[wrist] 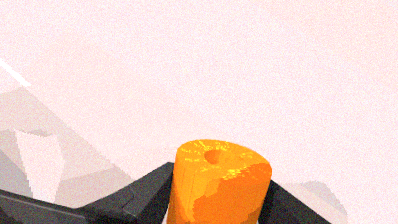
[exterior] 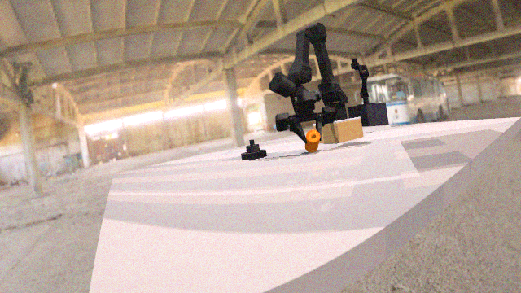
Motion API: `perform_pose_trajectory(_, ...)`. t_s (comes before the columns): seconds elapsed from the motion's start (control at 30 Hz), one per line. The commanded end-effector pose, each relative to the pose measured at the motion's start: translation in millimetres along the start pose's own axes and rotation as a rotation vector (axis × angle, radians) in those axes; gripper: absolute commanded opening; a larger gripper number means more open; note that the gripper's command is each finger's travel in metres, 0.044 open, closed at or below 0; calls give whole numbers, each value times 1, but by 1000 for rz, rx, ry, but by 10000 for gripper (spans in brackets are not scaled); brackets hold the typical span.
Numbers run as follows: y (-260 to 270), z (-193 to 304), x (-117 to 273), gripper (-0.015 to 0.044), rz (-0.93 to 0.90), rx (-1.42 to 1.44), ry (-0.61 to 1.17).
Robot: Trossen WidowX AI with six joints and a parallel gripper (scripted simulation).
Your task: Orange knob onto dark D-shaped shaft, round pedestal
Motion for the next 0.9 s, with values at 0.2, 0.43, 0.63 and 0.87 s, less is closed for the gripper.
perform_pose_trajectory(0.2, 3, 11, 6, 179, 33, 5, -137)
perform_pose_trajectory(0.43, 5, 20, 10, 179, 58, 5, -256)
perform_pose_trajectory(0.63, 7, 28, 12, 179, 80, 4, -356)
perform_pose_trajectory(0.87, 9, 37, 14, 179, 103, 4, -468)
Point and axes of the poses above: the point midway between the two fingers, 35 mm back from their tips, its own x axis back along the fingers, its own y axis across the jaws, z = x × y, the point moved 2 cm from there along x, back along the fingers, and after that the axes turned 12 degrees about x, right-handed, at the moved point
